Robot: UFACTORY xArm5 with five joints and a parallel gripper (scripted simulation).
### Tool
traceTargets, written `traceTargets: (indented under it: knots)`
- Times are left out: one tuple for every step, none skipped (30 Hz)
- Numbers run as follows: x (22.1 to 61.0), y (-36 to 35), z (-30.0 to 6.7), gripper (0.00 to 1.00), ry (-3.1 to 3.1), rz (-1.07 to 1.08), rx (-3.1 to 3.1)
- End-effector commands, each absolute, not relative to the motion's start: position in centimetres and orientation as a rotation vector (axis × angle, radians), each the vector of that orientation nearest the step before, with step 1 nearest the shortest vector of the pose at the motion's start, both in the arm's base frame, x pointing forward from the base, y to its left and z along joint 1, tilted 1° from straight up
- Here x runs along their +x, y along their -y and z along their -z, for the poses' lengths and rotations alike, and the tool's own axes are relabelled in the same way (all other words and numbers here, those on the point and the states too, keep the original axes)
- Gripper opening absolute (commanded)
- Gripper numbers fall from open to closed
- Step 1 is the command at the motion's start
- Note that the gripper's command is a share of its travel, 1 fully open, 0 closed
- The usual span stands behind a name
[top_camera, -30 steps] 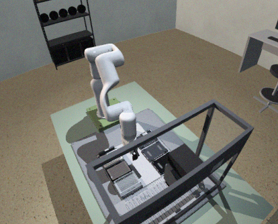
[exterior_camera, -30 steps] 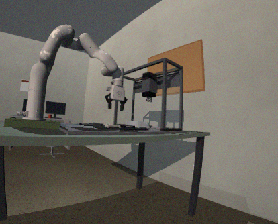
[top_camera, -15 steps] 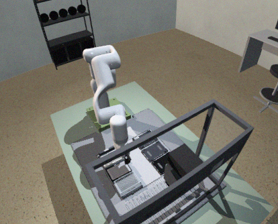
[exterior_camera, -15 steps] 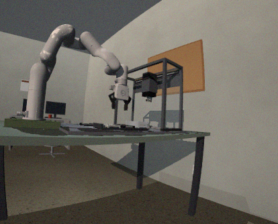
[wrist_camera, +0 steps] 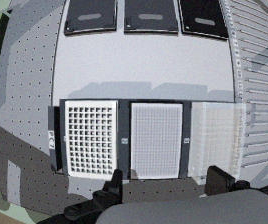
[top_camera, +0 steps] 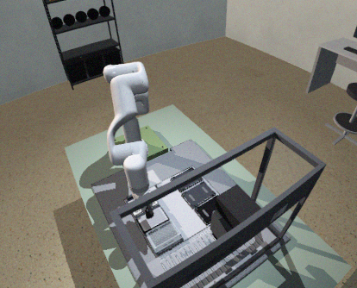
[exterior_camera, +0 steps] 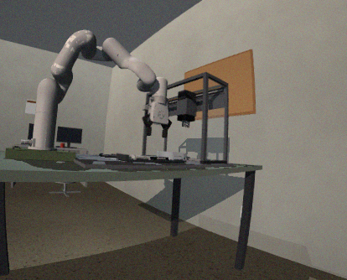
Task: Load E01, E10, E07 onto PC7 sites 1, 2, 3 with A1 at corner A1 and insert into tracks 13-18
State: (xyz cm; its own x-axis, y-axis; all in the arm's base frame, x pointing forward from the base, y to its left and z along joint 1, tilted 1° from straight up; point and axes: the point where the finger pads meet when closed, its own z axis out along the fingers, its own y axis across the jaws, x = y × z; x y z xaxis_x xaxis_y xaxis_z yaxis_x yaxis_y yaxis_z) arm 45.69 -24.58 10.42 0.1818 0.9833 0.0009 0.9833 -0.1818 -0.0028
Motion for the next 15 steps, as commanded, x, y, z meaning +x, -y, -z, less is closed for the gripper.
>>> traceTargets:
  knots:
    - [45.4,26.8,-10.5,1.0,2.005,0.028,-2.409]
    - [45.3,27.3,-10.5,1.0,2.005,0.028,-2.409]
    - [45.3,27.8,-10.5,1.0,2.005,0.028,-2.409]
    - [45.2,28.3,-10.5,1.0,2.005,0.028,-2.409]
    - [45.1,28.8,-10.5,1.0,2.005,0.028,-2.409]
    - [45.0,29.3,-10.5,1.0,2.005,0.028,-2.409]
    - [44.9,29.8,-10.5,1.0,2.005,0.028,-2.409]
    - [44.8,30.3,-10.5,1.0,2.005,0.028,-2.409]
    - [44.8,30.3,-10.5,1.0,2.005,0.028,-2.409]
    - [44.8,30.3,-10.5,1.0,2.005,0.028,-2.409]
    - [44.7,30.8,-10.5,1.0,2.005,0.028,-2.409]
    - [44.6,31.3,-10.5,1.0,2.005,0.028,-2.409]
    - [44.5,31.8,-10.4,1.0,2.005,0.028,-2.409]
    - [44.4,32.3,-10.4,1.0,2.005,0.028,-2.409]
    - [44.3,32.7,-10.4,1.0,2.005,0.027,-2.409]
